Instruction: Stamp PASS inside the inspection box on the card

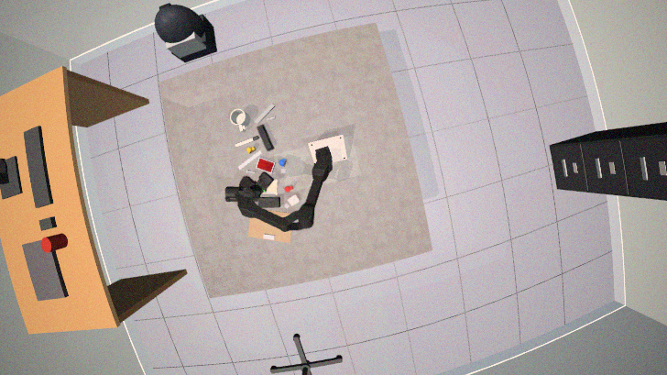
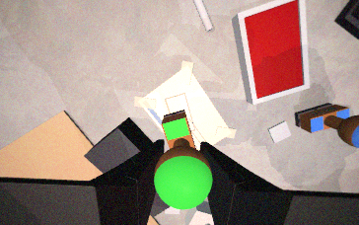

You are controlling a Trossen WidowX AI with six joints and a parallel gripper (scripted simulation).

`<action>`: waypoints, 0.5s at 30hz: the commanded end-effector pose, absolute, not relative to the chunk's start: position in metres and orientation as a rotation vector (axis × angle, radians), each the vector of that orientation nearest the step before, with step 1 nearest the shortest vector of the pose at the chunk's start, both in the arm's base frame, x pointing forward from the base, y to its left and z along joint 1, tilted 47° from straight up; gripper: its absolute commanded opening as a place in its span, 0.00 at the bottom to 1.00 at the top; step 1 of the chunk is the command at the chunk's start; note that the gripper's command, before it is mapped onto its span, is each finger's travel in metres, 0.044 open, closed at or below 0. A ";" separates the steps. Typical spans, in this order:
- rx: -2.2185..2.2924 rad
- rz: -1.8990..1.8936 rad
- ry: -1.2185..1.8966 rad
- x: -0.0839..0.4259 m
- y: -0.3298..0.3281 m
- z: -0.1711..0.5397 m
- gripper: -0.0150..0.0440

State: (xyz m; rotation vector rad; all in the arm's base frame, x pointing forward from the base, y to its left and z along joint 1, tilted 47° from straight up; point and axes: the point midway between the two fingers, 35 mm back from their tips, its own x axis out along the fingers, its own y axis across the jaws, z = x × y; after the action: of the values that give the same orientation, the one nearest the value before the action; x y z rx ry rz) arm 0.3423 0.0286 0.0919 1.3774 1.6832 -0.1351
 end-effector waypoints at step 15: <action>1.360 -0.158 1.668 0.333 -0.019 0.073 0.25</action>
State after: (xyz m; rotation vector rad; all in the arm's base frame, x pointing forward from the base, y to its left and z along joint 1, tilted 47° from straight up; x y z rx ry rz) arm 0.3391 0.0032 0.0941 1.3618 1.6662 -0.1326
